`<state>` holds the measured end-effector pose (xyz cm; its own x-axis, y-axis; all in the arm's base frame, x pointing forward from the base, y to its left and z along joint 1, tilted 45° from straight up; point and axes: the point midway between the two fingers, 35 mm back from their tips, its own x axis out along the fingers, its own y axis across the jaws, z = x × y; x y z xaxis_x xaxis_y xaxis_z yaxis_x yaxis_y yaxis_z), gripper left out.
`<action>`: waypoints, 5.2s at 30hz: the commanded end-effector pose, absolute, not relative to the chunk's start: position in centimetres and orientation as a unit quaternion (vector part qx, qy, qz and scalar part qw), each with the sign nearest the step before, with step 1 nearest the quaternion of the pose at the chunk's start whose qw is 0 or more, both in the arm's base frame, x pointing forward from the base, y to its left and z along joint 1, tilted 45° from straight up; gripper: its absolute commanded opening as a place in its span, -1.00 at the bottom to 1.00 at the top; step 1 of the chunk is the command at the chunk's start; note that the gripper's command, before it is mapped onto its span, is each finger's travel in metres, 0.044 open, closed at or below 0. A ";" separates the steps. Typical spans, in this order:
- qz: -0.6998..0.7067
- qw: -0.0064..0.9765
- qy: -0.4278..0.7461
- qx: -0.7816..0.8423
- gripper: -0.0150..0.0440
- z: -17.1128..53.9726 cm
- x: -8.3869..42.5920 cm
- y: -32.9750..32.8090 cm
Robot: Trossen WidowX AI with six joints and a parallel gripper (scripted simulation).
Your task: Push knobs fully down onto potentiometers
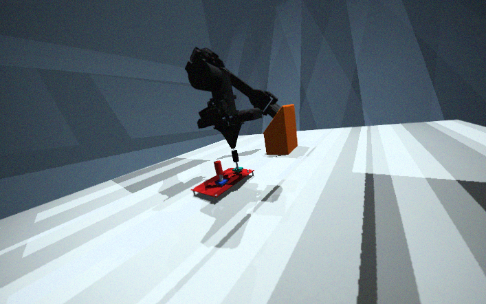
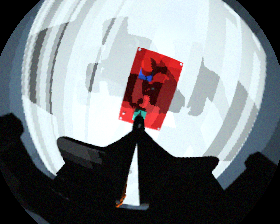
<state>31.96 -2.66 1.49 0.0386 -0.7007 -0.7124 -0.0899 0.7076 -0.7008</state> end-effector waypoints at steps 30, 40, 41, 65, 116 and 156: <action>-0.232 0.652 0.653 -0.307 -0.49 0.9 31.8 -3.2; -0.232 0.652 0.653 -0.307 -0.49 0.9 31.8 -3.2; -0.232 0.652 0.653 -0.307 -0.49 0.9 31.8 -3.2; -0.232 0.652 0.653 -0.307 -0.49 0.3 31.9 -3.8; -0.233 0.652 0.653 -0.307 -0.49 -0.9 31.9 -5.0; -0.233 0.652 0.653 -0.308 -0.49 -1.2 31.9 -5.3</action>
<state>31.83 -4.58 -0.67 0.0489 -0.7027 -0.7098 -0.1139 0.7021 -0.7029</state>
